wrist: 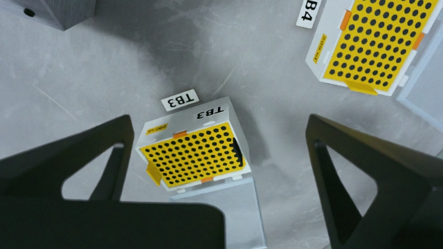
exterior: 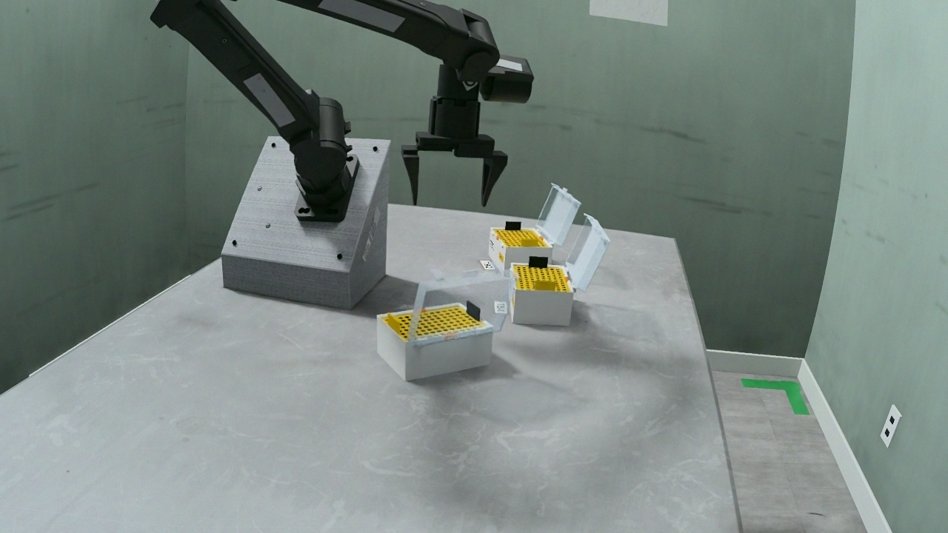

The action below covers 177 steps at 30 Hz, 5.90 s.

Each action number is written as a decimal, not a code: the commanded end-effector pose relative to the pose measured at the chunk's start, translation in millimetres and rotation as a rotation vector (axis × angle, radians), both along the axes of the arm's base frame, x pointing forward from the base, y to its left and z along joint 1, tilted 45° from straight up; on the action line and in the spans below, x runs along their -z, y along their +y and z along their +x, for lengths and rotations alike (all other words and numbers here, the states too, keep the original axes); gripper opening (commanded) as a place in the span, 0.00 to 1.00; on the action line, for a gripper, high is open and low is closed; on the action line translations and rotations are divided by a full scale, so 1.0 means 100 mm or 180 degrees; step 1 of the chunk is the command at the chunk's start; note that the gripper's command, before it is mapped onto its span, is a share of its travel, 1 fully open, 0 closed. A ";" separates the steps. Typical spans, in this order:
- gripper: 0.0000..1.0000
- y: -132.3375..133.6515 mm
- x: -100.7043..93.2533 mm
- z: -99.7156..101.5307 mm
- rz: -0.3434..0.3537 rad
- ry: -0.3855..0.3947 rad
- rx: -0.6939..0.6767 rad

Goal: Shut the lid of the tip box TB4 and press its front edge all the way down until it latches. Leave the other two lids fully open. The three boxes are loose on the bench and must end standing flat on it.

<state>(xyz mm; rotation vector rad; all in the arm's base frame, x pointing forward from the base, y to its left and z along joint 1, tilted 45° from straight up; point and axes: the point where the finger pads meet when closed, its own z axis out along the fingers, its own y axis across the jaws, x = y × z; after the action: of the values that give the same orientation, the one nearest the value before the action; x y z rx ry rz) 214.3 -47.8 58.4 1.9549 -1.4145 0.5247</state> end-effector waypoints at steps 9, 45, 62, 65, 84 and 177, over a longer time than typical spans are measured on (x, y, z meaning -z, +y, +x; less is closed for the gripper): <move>1.00 0.13 -0.12 0.27 0.0064 -0.0158 -0.0067; 1.00 0.47 0.34 0.36 0.0739 -0.2334 0.1502; 1.00 0.46 0.35 0.36 0.1118 -0.3568 0.2401; 1.00 0.46 0.36 0.35 0.1166 -0.3731 0.2521; 1.00 0.36 0.41 0.34 0.1373 -0.4658 0.3245; 1.00 -0.53 1.33 0.25 0.1408 -0.4607 0.3163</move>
<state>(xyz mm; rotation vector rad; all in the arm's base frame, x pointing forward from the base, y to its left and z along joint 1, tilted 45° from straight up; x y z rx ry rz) 240.1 -108.0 -81.2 0.5723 -3.2351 1.2506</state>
